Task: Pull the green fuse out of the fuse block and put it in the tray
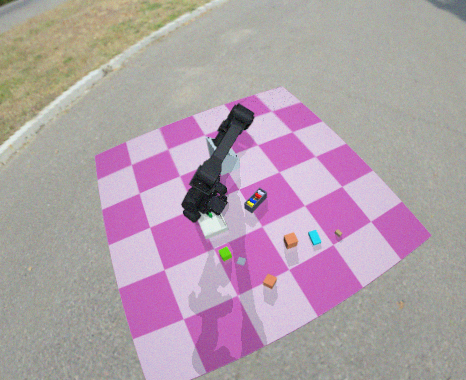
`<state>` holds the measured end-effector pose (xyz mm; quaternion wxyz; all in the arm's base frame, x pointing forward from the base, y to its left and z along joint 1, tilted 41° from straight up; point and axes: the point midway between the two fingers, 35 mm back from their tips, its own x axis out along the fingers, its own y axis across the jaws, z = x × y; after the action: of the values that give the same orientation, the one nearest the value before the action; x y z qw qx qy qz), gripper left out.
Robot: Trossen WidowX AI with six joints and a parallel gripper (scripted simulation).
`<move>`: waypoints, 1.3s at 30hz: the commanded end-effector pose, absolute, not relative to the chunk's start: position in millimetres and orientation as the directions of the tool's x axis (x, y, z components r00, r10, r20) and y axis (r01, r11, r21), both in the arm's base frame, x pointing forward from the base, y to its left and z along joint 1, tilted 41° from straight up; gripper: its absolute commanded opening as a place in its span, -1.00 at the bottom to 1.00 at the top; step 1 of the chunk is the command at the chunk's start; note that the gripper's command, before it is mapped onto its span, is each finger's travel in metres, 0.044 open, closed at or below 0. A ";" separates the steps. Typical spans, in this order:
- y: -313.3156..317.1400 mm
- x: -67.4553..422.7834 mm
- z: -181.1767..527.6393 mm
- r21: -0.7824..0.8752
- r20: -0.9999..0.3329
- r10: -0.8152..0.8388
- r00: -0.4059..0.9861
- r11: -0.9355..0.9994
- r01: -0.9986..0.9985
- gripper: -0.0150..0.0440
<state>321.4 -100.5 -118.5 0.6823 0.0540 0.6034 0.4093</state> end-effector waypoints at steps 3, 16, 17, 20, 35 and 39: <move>-90.6 317.8 -129.7 0.581 -0.771 0.633 -0.071 0.654 -0.484 -0.49; -84.8 316.8 -136.2 0.581 -0.771 0.633 -0.071 0.654 -0.485 -0.49; -86.9 318.3 -133.7 0.573 -0.776 0.627 -0.069 0.655 -0.492 -0.40; -86.9 318.3 -133.7 0.573 -0.776 0.627 -0.069 0.655 -0.492 -0.14; -110.6 319.7 -105.4 0.581 -0.772 0.632 -0.072 0.655 -0.484 0.63; -110.6 319.7 -105.4 0.581 -0.772 0.632 -0.072 0.655 -0.484 0.63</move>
<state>320.3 -111.3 -107.6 0.6825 0.0644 0.6036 0.4070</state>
